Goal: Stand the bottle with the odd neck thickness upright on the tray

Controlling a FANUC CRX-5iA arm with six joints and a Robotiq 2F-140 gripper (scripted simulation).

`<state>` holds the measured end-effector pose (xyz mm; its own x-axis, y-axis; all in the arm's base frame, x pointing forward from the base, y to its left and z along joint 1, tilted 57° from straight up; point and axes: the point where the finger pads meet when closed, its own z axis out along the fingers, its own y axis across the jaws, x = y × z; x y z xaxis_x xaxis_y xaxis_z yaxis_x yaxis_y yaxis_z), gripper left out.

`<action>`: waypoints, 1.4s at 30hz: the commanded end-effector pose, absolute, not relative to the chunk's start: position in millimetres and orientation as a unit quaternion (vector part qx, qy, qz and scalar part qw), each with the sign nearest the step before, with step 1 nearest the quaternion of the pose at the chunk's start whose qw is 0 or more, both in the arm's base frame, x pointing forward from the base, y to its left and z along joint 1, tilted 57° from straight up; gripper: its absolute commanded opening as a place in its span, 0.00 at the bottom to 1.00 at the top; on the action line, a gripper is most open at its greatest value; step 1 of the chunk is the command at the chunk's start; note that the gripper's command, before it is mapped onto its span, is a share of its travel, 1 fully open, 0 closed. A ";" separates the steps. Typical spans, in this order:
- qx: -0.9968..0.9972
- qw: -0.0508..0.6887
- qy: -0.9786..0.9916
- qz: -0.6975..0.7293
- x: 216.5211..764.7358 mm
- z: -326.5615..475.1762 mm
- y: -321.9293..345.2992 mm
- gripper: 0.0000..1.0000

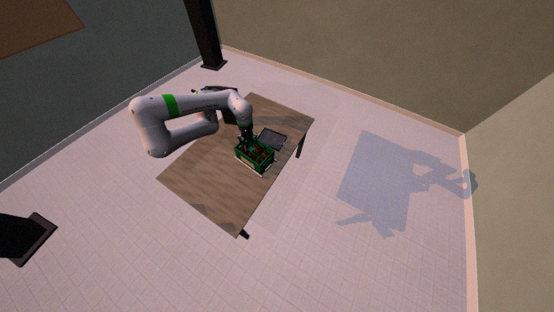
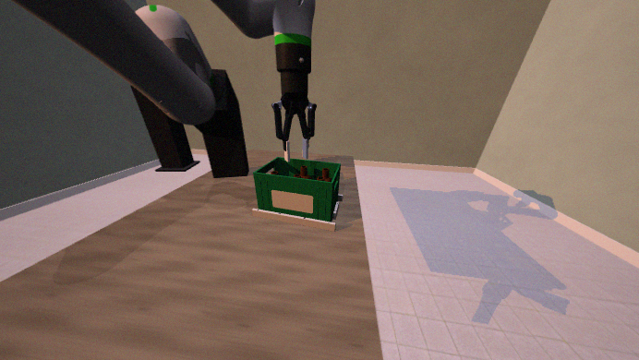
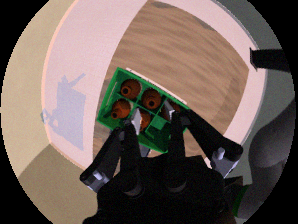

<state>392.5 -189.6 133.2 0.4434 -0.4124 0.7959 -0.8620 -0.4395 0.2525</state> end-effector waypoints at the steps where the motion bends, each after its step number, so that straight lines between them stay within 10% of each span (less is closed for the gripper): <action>1: 0.780 0.336 -0.408 0.334 393.7 131.8 -191.5 0.44; 42: 0.780 0.336 -0.408 0.334 402.6 112.3 -219.7 0.44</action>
<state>402.1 -220.1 112.1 0.4433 -0.4124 0.7959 -0.8620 -0.4395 0.2525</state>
